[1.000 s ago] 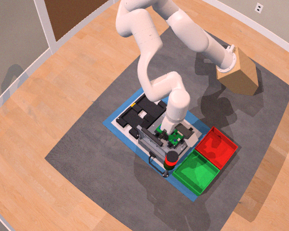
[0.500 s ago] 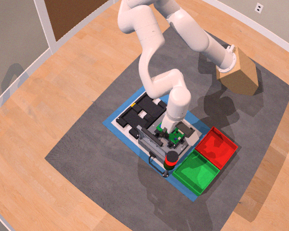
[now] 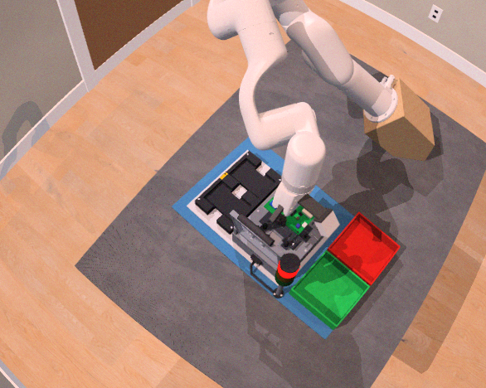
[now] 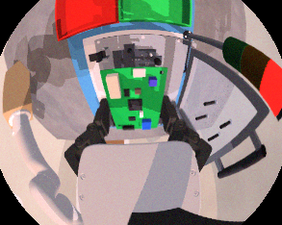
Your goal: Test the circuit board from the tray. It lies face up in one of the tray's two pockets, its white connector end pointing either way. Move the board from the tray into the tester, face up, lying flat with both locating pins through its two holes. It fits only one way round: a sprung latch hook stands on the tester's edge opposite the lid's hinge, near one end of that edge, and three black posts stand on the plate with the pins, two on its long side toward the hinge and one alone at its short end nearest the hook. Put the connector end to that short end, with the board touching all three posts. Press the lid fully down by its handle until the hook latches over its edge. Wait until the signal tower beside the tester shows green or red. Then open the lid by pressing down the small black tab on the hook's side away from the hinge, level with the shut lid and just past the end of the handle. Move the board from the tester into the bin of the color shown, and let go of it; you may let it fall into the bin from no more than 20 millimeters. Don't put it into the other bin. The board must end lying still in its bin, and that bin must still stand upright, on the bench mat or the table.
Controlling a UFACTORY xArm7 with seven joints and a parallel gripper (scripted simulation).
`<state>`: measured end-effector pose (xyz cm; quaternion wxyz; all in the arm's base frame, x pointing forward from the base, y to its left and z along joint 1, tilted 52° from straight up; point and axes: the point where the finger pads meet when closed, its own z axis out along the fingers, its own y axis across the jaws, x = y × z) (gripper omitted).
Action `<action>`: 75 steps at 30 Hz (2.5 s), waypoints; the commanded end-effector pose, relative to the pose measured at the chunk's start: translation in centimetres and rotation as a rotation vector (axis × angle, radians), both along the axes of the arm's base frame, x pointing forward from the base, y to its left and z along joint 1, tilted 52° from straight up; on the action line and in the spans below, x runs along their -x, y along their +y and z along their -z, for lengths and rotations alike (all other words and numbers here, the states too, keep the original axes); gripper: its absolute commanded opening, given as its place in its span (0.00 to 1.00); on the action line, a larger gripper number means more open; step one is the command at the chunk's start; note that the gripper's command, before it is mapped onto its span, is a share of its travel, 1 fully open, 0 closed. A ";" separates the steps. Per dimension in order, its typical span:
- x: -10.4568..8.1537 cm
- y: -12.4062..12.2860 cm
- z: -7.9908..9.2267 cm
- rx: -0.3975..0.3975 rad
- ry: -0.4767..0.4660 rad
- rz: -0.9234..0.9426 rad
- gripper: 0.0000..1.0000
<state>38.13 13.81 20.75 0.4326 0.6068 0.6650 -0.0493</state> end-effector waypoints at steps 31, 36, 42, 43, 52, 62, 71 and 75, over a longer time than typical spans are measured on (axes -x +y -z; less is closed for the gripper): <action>1.3 2.4 1.9 -0.002 -0.002 -0.004 0.79; 1.7 3.4 4.5 -0.002 -0.002 -0.004 0.79; 2.3 4.8 7.8 -0.002 -0.002 -0.004 0.79; 2.4 5.1 8.4 -0.002 -0.002 -0.004 0.79; 3.2 7.0 13.0 -0.002 -0.002 -0.004 0.79; 4.0 9.2 18.2 -0.002 -0.002 -0.004 0.79; 4.3 10.0 20.1 -0.002 -0.002 -0.004 0.79; 4.3 10.1 20.2 -0.002 -0.002 -0.004 0.79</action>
